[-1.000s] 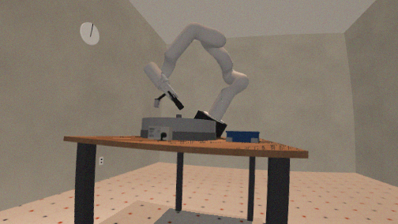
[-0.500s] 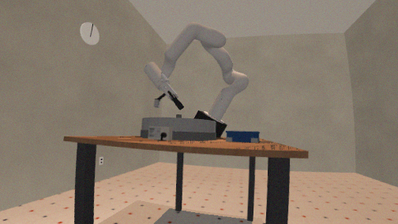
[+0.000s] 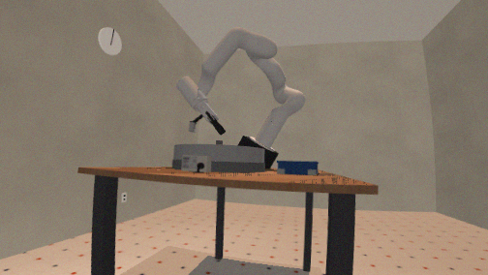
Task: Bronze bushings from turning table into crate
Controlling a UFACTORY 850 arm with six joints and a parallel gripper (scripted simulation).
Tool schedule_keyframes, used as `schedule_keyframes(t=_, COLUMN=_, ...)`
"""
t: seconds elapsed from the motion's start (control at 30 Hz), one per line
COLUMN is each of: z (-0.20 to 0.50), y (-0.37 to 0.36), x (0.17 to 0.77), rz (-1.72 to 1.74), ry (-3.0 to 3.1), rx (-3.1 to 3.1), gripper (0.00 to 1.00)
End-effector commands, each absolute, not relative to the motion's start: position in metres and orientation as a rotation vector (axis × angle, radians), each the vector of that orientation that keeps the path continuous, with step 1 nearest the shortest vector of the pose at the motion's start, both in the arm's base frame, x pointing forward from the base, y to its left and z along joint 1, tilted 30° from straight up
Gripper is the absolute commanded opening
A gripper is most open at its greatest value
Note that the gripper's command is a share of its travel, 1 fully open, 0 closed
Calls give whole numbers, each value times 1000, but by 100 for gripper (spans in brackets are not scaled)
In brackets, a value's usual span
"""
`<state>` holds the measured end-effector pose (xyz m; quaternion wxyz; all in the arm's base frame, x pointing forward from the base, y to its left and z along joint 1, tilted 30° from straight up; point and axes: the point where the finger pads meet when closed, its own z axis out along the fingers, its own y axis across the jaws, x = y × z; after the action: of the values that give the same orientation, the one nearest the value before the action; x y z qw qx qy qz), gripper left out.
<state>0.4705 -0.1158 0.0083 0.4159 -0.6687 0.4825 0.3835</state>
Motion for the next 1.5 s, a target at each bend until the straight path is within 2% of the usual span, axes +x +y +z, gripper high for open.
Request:
schedule_keyframes(t=0.0, z=9, y=-116, x=471, rz=961, ry=1212, rx=-1680, gripper=11)
schedule_keyframes(t=0.17, z=9, y=-116, x=471, rz=961, ry=1212, rx=-1680, gripper=11)
schedule_keyframes(t=0.2, z=9, y=-116, x=471, rz=961, ry=1212, rx=-1680, gripper=0)
schedule_keyframes(t=0.57, z=8, y=-116, x=456, rz=921, ry=1248, rx=-1718, gripper=0)
schedule_keyframes(t=0.9, z=5, y=-112, x=406, rz=787, ry=1365, rx=-1837, gripper=0)
schedule_keyframes(t=1.23, z=0, y=-103, x=328, rz=517, ry=1550, rx=-2003, gripper=0)
schedule_keyframes(t=1.47, z=-1, y=-102, x=305, rz=424, ry=1604, rx=-2049, gripper=0)
